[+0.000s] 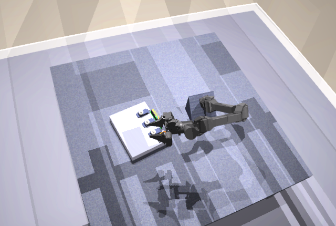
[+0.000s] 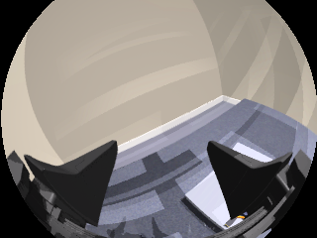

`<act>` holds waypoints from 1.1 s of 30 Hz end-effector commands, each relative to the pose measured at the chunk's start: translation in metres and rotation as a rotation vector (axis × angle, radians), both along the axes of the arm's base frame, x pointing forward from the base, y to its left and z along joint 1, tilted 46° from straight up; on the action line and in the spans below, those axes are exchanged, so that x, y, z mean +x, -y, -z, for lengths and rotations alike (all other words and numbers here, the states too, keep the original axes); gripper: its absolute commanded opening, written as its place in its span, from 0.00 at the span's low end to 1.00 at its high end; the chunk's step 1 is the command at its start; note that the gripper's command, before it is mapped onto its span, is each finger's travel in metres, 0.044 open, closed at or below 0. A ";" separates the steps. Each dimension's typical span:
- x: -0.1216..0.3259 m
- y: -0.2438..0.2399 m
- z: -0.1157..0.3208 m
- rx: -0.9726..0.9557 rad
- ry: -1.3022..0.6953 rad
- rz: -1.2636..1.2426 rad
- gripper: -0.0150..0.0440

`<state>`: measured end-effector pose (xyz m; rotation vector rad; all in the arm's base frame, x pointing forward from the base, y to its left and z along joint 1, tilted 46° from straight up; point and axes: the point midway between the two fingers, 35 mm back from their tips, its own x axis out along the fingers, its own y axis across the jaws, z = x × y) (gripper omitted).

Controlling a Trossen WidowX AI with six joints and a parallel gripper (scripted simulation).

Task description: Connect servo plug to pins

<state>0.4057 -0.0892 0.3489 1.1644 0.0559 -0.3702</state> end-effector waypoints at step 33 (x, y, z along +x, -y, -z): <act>-0.050 -0.055 0.005 -0.655 0.039 -0.242 0.45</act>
